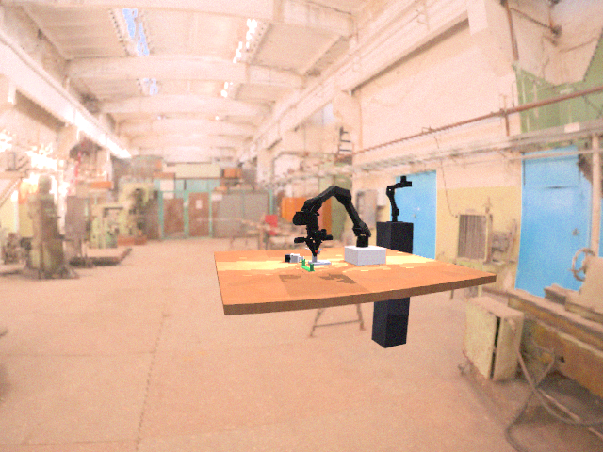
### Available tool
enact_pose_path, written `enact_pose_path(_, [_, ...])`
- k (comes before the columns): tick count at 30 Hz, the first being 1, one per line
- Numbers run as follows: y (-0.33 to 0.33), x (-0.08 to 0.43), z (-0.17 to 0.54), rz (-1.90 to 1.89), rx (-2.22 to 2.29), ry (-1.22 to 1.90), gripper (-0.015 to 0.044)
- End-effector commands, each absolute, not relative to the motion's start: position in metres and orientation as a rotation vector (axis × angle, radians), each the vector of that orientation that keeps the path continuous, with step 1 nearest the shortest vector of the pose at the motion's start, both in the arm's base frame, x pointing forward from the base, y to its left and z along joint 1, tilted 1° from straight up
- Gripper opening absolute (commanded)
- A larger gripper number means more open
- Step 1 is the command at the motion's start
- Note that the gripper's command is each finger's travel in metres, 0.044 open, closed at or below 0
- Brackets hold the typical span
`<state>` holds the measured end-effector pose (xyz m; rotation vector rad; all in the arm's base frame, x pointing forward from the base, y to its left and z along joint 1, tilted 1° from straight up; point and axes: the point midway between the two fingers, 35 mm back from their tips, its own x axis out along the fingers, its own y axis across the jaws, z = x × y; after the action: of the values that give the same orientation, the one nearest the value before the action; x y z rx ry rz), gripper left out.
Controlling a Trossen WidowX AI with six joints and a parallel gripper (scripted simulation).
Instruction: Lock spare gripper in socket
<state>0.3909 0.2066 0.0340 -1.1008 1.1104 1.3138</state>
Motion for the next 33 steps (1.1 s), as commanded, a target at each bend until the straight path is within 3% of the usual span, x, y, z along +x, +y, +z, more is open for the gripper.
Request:
enact_pose_path(1, [0.206, 0.39, 0.027, 1.313, -1.097, 1.116, 0.0])
enact_pose_path(33, [0.206, 0.391, -0.023, 1.307, -1.1, 1.103, 0.0])
